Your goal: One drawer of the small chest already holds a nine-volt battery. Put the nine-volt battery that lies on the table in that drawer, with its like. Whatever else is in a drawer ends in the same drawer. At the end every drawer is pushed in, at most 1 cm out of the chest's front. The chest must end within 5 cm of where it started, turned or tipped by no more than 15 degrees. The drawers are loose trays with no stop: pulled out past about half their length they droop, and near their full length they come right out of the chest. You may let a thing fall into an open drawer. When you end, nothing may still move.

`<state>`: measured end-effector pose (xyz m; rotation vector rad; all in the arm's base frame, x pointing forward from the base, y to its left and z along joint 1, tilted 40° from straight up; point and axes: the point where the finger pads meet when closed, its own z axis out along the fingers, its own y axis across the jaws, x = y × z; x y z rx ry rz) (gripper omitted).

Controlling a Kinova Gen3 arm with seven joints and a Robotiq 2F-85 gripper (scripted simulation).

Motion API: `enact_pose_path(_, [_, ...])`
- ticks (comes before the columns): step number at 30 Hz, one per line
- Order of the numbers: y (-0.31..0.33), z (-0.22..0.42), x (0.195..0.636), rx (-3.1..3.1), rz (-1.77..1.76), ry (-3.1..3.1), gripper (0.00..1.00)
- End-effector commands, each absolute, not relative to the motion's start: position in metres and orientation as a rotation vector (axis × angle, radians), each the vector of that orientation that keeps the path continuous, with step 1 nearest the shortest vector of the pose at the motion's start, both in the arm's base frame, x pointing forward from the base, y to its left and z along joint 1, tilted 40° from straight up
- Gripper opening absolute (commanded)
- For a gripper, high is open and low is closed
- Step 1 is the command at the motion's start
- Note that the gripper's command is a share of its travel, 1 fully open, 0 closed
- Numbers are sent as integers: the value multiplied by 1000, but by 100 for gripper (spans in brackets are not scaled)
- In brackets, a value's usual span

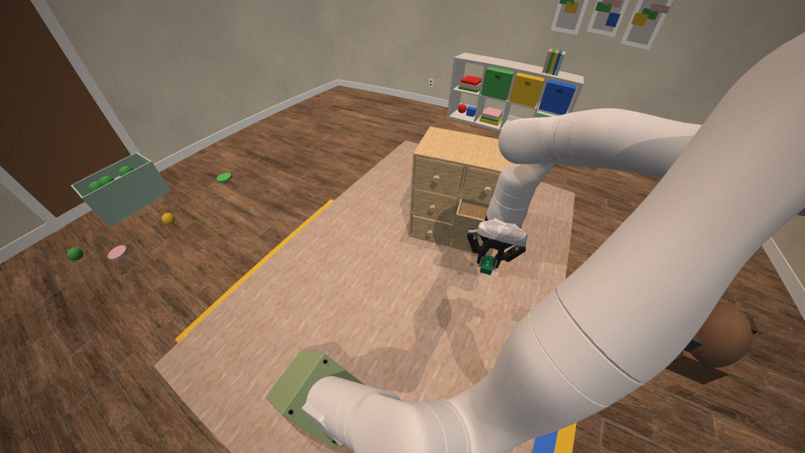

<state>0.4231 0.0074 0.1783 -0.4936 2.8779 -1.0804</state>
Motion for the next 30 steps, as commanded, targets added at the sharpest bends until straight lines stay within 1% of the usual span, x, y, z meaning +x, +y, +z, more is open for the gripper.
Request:
enact_pose_path(1, [19,188,424,-517,-1066,2870,23])
enact_pose_path(12, [43,216,418,-519,-1068,2873,23])
enact_pose_path(30, [48,221,417,-520,-1069,2873,23])
